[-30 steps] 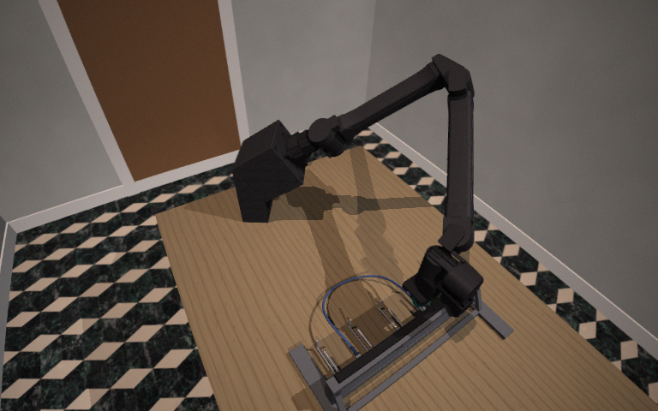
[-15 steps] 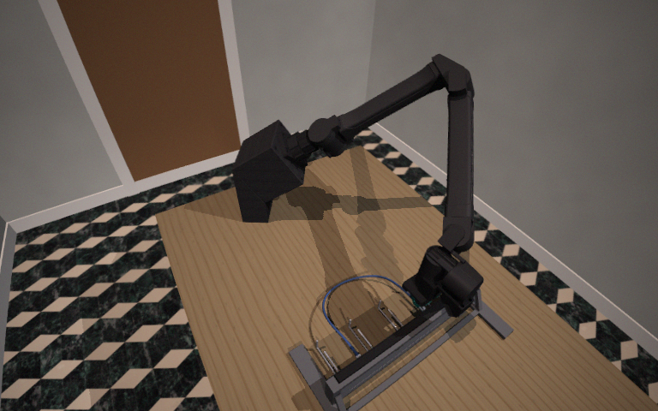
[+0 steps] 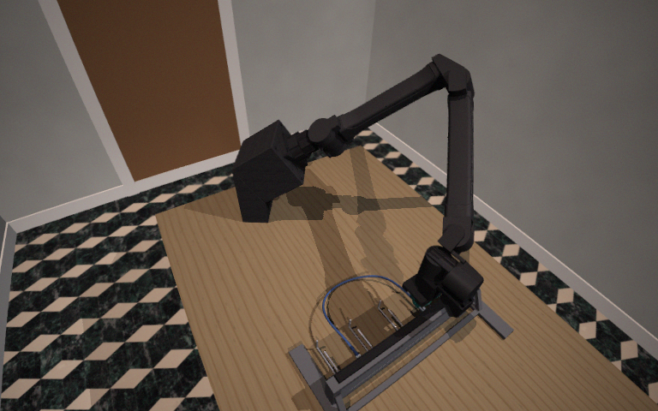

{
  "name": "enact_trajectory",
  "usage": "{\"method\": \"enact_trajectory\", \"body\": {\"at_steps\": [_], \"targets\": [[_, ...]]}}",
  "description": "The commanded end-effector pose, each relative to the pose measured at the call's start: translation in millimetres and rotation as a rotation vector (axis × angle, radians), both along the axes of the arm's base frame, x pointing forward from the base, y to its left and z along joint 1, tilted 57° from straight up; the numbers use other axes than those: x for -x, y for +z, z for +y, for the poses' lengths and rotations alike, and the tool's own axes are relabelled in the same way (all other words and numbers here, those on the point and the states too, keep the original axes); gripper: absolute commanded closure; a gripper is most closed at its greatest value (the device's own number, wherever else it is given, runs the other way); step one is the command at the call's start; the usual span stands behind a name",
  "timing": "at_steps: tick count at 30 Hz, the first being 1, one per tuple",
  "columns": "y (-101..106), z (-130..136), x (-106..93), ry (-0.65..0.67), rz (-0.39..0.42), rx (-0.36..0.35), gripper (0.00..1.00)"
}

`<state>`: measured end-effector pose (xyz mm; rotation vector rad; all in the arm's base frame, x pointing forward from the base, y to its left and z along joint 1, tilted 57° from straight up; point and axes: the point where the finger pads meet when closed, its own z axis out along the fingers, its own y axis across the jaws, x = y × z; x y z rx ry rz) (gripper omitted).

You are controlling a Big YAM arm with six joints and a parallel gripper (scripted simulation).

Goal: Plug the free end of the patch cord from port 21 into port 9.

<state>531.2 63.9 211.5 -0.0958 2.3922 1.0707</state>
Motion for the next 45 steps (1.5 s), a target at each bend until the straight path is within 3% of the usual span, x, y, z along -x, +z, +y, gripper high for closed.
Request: {"method": "enact_trajectory", "body": {"at_steps": [1, 45], "targets": [[5.3, -22.1, -10.3, -0.046, -0.021, 0.004, 1.0], [9.2, -22.2, -15.0, -0.049, -0.024, 0.005, 1.0]]}}
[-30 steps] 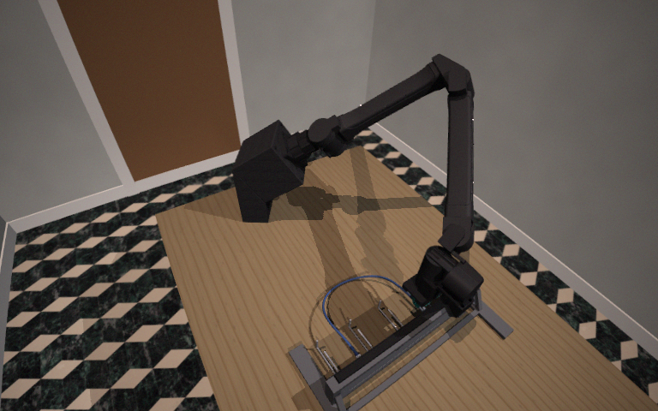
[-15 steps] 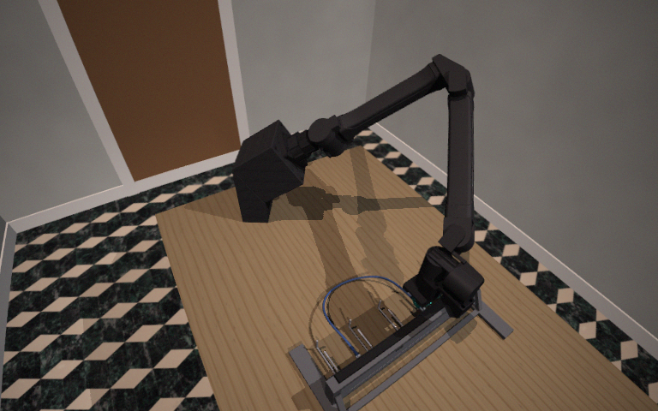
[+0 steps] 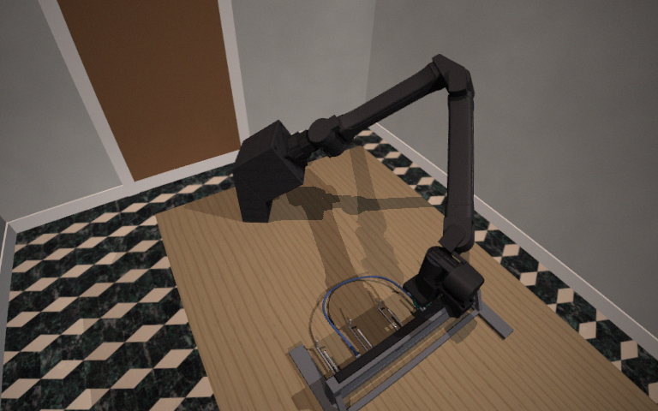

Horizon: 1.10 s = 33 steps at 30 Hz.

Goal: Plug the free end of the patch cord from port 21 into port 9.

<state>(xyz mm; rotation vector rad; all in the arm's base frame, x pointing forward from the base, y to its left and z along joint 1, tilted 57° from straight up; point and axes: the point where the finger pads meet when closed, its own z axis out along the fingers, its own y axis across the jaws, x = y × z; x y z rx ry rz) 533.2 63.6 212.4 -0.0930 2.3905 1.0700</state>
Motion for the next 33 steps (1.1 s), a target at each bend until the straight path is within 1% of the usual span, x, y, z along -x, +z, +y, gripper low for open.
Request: {"method": "enact_trajectory", "body": {"at_steps": [1, 33], "targets": [[8.6, -22.0, -13.5, -0.046, -0.022, 0.005, 1.0], [9.6, -21.0, -13.1, -0.044, -0.002, 0.004, 1.0]]}}
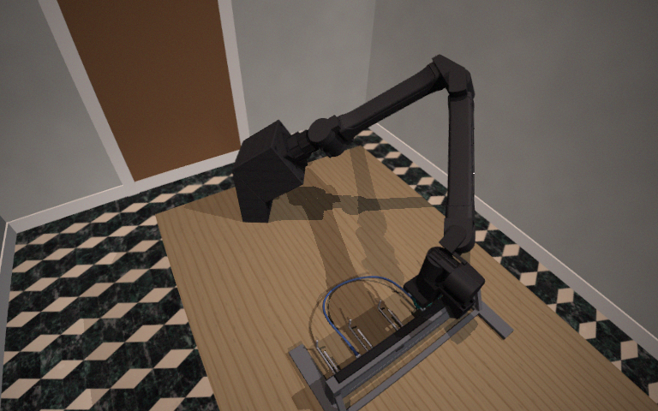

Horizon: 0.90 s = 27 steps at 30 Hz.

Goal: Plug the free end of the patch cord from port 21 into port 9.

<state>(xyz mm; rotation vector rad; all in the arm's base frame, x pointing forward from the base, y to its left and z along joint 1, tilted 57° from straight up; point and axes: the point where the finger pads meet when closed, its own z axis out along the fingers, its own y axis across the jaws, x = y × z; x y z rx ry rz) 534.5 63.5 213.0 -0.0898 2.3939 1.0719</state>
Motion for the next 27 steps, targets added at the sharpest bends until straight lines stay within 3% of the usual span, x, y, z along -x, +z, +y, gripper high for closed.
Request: {"method": "enact_trajectory", "body": {"at_steps": [1, 27], "targets": [[9.0, -20.9, -11.7, -0.044, -0.007, 0.005, 1.0], [11.1, -21.1, -14.8, -0.047, -0.007, 0.004, 1.0]]}}
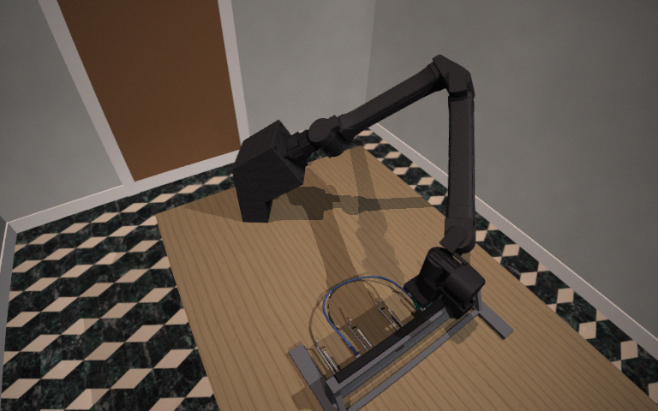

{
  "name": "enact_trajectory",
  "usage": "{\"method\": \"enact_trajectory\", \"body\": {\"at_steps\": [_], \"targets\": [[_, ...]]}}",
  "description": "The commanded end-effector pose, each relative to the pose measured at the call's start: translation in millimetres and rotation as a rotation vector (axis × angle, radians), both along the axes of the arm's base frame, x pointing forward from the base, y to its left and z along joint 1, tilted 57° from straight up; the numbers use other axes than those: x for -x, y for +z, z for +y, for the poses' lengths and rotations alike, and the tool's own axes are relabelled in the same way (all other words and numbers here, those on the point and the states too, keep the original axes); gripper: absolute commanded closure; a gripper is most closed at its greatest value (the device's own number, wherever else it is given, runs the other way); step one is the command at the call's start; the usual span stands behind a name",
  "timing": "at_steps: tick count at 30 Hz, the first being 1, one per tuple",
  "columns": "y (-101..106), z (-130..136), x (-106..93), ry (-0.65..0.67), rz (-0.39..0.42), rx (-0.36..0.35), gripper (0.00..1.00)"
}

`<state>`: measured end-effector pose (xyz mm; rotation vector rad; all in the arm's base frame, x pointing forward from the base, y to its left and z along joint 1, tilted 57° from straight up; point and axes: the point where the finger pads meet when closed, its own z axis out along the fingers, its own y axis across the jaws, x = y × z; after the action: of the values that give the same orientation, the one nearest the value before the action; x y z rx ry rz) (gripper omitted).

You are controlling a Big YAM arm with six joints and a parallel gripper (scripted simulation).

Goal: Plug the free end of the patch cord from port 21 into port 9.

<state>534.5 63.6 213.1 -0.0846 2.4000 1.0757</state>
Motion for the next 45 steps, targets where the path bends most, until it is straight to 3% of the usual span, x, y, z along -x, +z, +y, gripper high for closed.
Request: {"method": "enact_trajectory", "body": {"at_steps": [1, 45], "targets": [[11, -21, -15.0, -0.046, -0.015, 0.006, 1.0], [16, -7, -20.1, -0.021, -0.041, 0.011, 1.0]]}}
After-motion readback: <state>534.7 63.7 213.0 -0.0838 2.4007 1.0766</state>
